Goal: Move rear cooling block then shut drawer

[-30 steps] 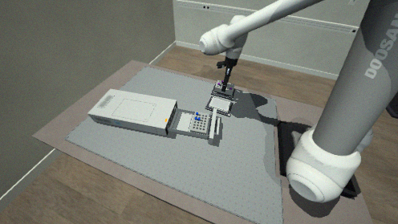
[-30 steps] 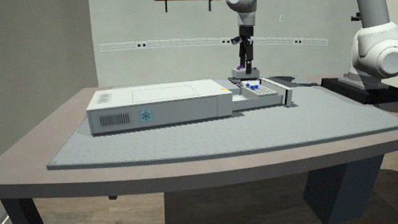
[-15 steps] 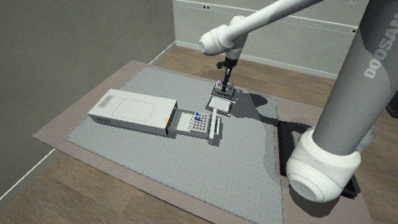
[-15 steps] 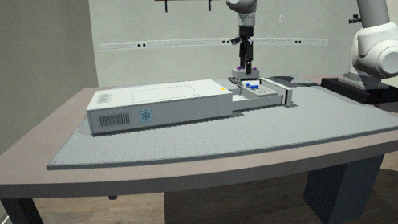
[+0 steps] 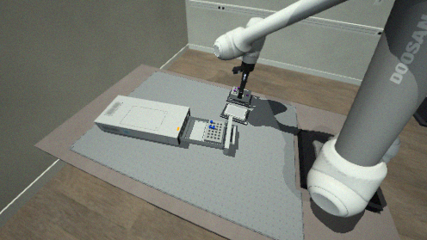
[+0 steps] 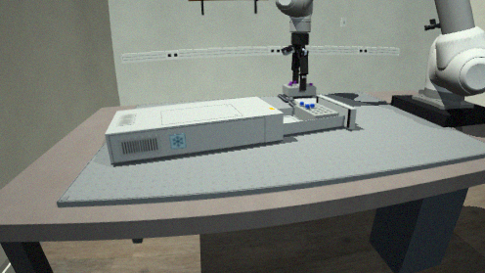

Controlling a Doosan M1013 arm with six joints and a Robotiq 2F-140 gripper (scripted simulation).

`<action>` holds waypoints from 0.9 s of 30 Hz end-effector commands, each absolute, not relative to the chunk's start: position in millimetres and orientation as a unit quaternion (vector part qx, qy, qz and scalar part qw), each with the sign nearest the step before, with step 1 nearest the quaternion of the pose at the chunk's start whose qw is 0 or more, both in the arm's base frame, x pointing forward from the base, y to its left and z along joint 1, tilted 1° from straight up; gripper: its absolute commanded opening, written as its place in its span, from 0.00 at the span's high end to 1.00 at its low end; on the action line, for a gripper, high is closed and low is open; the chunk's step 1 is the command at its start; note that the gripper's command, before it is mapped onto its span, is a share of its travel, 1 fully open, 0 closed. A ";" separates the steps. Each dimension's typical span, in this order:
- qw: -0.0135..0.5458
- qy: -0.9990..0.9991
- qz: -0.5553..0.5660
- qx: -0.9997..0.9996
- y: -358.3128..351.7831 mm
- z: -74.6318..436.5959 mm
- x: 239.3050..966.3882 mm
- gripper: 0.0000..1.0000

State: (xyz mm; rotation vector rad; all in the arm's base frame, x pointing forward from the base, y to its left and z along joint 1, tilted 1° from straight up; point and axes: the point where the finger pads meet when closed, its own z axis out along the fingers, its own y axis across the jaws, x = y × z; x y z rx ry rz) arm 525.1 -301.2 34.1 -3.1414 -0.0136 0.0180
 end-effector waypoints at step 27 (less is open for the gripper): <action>-0.002 -0.005 0.006 -1.000 -304.3 29.4 524.1 0.90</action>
